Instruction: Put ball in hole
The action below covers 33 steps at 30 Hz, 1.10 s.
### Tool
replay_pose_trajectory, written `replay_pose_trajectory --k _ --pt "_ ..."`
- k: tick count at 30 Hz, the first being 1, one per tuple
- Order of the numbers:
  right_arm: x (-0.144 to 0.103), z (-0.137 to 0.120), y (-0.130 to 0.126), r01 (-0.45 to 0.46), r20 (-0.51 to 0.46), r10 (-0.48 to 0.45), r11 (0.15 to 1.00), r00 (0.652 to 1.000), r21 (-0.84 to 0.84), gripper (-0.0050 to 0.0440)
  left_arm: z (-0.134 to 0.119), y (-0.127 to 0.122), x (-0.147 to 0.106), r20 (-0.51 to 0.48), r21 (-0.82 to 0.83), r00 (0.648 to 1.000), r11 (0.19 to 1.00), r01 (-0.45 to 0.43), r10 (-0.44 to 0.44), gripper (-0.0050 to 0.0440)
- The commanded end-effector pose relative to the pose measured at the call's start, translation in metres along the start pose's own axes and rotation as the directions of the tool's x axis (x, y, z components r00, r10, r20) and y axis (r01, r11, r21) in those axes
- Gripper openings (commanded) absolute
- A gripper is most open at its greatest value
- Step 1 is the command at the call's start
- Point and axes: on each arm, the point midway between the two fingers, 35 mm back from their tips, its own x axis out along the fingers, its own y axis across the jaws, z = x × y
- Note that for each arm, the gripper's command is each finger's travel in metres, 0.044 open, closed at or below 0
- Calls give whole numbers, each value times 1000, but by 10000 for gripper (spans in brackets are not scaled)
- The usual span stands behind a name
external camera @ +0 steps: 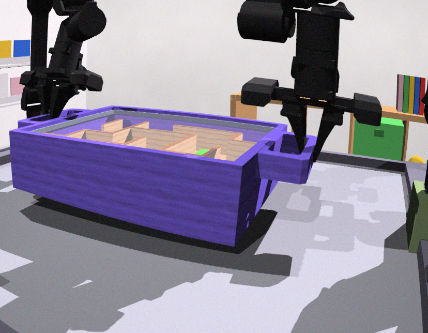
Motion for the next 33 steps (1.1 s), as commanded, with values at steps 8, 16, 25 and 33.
replay_pose_trajectory --k 8,16,25,33 --pt "-11 4 8 -45 21 45 999 999 6 -50 -14 -1 -16 -43 18 999 999 32 -31 -50" --pt "-11 4 8 -43 24 43 999 999 3 -50 -14 -1 -16 -41 18 999 999 32 -32 -50" --pt "-8 3 5 -34 21 34 999 999 4 -50 -14 -1 -16 -42 18 999 999 33 -32 -50" --pt "-10 3 7 -40 11 40 999 999 3 -50 -14 -2 -15 -43 20 999 999 33 -32 -50"
